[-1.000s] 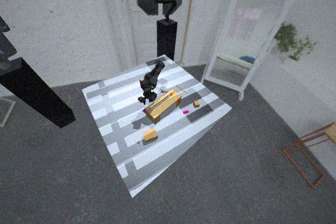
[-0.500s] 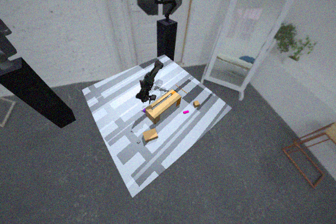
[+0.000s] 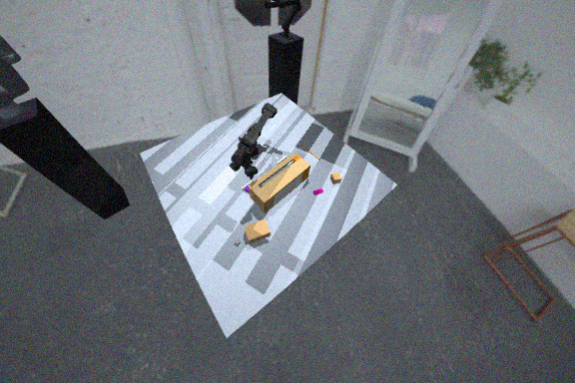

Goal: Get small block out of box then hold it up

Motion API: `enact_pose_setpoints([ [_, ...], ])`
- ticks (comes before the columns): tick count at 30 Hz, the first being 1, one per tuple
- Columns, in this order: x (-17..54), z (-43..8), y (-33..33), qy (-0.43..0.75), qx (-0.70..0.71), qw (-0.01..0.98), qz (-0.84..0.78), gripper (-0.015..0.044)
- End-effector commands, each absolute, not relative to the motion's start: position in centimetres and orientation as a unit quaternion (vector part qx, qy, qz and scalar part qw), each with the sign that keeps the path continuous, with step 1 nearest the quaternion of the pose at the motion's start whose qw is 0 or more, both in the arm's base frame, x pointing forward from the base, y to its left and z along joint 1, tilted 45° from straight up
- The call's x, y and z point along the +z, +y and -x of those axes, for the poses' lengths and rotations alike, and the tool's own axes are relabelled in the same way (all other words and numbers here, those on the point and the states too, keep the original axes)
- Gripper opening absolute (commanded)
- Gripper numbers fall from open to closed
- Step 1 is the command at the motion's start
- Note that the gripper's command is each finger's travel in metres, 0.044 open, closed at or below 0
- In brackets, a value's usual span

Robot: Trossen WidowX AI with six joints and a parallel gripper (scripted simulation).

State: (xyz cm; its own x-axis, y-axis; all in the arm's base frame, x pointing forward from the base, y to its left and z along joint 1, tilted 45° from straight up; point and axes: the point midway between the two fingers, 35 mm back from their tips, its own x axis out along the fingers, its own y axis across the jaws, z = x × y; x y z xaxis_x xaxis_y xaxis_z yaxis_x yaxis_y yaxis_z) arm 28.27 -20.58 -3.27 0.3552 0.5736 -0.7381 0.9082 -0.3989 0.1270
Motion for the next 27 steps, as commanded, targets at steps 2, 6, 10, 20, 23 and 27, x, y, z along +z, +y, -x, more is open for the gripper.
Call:
enact_pose_setpoints([
  [2,-4.70,-27.38,-20.93,0.287,-0.449,-0.173,-0.828,0.0285],
  [6,-4.74,-27.26,-21.11,0.231,-0.472,-0.277,-0.804,0.0285],
  [10,-4.75,-27.24,-21.15,0.221,-0.475,-0.296,-0.798,0.0285],
  [20,-4.75,-27.24,-21.15,0.221,-0.475,-0.296,-0.798,0.0285],
  [23,-4.75,-27.24,-21.15,0.221,-0.475,-0.296,-0.798,0.0285],
  [27,-4.96,-27.29,-21.00,0.221,-0.475,-0.296,-0.798,0.0285],
])
